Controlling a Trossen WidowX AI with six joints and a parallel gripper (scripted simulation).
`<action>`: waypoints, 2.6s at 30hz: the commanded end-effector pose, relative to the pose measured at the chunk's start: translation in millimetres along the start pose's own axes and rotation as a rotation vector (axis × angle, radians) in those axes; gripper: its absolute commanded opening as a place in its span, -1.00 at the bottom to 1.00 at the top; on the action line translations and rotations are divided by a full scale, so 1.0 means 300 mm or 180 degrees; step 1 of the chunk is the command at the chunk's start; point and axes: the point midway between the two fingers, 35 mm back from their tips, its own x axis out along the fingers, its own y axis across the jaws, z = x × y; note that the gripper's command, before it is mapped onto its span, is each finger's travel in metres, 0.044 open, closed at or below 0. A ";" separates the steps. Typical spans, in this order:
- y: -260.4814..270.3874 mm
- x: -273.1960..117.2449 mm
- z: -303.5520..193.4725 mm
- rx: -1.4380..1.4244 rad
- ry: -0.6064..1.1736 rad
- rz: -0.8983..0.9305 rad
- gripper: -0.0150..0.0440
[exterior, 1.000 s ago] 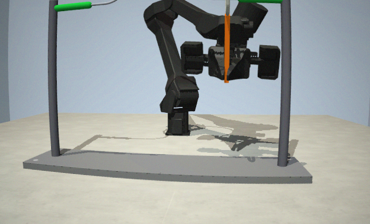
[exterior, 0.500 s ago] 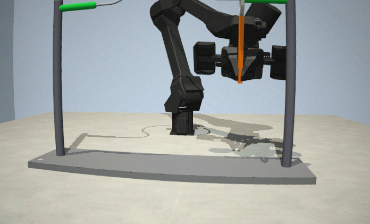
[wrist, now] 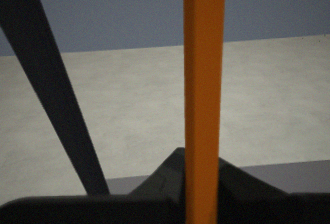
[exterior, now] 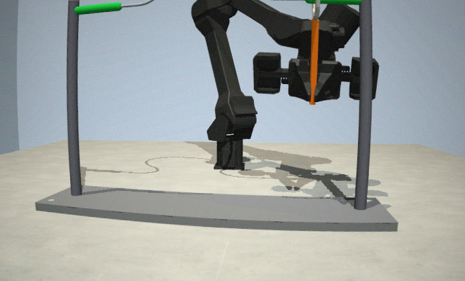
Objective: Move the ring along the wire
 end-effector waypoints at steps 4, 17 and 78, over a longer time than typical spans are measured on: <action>0.025 0.000 -0.003 -0.0010 0.0003 -0.0014 -1.00; 0.029 0.022 -0.052 -0.0010 0.0003 -0.0014 -1.00; 0.030 -0.143 -0.057 -0.0009 0.0017 -0.0013 0.05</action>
